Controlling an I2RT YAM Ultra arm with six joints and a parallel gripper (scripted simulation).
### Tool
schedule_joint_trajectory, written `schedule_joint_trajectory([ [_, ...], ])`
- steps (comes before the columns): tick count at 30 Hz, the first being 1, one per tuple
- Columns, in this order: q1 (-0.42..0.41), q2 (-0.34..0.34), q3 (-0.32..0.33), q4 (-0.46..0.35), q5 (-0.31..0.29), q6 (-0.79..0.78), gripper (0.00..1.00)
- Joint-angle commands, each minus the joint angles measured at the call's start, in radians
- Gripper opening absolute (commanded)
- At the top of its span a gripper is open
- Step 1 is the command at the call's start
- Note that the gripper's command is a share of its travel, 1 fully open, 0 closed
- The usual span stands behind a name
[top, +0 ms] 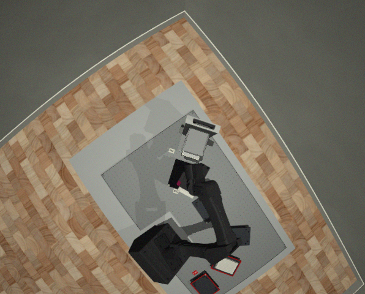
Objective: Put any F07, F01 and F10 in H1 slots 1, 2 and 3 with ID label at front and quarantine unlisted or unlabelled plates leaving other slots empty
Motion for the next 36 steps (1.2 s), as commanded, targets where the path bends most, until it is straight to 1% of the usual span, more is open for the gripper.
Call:
schedule_joint_trajectory([
  [1, -0.016, -0.036, -0.005, 0.005, -0.010, 0.034, 0.86],
  [4, -0.044, -0.063, -0.018, 0.009, -0.020, 0.051, 0.86],
  [6, -0.044, -0.063, -0.018, 0.009, -0.020, 0.051, 0.86],
  [20, -0.199, -0.178, -0.059, 0.031, -0.083, 0.114, 0.86],
  [21, -0.212, -0.185, -0.061, 0.033, -0.089, 0.101, 0.86],
  [23, -0.212, -0.185, -0.061, 0.033, -0.089, 0.101, 0.86],
  [36, -0.396, -0.264, -0.070, 0.054, -0.181, -0.082, 0.86],
])
